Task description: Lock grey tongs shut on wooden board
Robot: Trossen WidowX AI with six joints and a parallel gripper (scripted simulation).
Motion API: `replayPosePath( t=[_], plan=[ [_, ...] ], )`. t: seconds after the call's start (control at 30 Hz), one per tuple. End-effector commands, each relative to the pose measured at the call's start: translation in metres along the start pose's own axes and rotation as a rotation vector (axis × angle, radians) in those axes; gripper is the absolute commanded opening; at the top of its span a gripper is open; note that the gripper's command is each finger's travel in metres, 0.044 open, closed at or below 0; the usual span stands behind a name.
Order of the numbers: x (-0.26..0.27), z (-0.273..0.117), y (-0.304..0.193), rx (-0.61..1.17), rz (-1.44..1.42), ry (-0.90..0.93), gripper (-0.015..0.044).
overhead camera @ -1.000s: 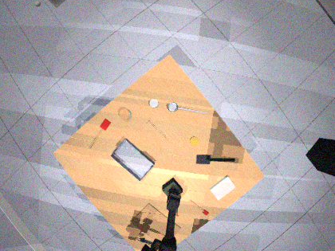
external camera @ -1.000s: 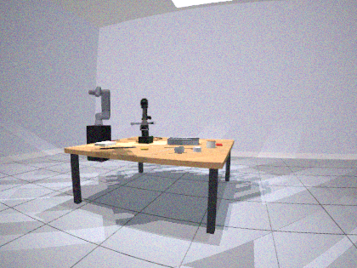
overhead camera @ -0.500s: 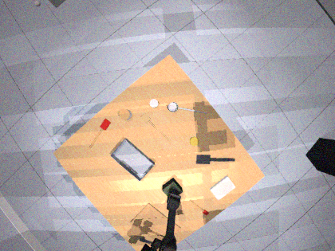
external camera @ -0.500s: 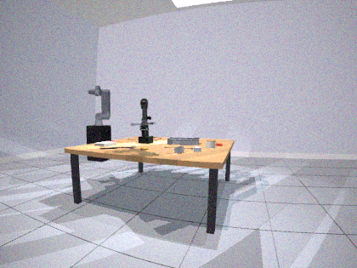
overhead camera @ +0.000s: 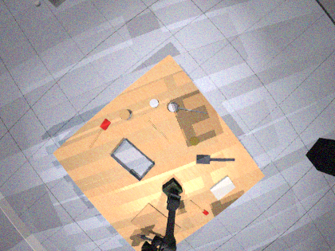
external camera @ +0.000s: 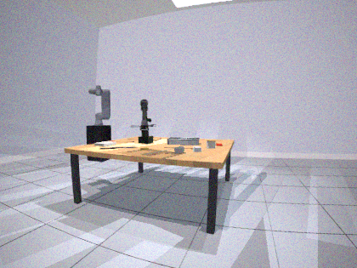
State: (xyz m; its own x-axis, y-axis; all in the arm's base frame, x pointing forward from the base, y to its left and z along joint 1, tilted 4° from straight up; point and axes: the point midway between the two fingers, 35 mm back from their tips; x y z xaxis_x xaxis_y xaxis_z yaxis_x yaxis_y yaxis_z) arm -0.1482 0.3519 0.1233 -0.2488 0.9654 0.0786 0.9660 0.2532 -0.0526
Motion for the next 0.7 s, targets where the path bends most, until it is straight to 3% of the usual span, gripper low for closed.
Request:
replayPosePath(
  t=[0.0,0.67],
  plan=[
    [0.001,0.006,0.000,-0.004,0.003,0.004,-0.0150],
    [0.001,0.040,0.001,-0.004,0.003,0.004,-0.0150]
  ],
)
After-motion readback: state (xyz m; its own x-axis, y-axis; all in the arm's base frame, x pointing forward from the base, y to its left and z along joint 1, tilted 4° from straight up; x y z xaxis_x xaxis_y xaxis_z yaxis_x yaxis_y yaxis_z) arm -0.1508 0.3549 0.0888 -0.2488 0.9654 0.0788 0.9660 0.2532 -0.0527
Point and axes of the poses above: the point midway between the two fingers, 35 mm back from their tips, its own z axis out along the fingers, its own x axis across the jaws, y = z × x, and after that the axes turned 4 degrees about z, right-handed
